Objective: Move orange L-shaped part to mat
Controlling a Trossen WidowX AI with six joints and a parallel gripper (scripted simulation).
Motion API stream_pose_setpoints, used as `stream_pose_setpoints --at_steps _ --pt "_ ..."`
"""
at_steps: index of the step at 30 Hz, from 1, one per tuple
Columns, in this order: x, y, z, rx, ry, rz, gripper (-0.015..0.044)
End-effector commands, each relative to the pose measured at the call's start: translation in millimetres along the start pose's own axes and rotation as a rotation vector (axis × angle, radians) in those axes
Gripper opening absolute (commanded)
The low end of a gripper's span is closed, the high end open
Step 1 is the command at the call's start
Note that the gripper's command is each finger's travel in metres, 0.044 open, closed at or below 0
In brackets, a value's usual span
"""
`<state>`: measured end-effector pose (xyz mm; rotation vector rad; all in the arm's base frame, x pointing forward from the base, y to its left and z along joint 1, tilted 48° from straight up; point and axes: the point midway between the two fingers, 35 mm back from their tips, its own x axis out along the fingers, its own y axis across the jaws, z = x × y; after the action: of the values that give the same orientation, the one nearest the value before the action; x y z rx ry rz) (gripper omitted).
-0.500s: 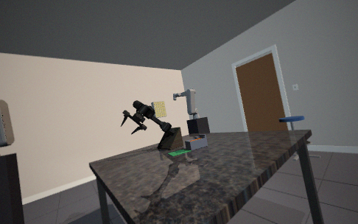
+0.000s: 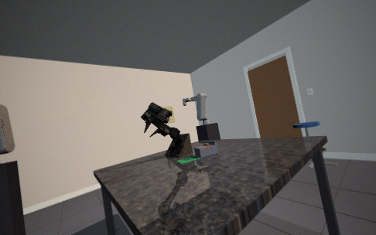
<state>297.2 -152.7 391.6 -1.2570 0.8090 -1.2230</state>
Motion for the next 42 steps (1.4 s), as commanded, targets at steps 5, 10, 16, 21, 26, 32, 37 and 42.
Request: stream_pose_setpoints --at_steps 5,10,16,21,26,32,37,42 --pt "-68 93 105 0.056 -0.371 0.215 0.018" --pt "-125 164 138 0.12 -0.466 0.454 0.018" --pt "-185 231 142 0.155 -0.453 0.698 0.018" --pt "-234 282 124 0.158 -0.356 0.878 0.018" --pt "-277 324 89 0.143 -0.184 0.999 0.018" --pt "-316 354 31 0.118 0.083 1.01 0.018" --pt "-335 359 -18 0.126 0.293 0.892 0.018" --pt "-336 359 -24 0.13 0.316 0.869 0.018"
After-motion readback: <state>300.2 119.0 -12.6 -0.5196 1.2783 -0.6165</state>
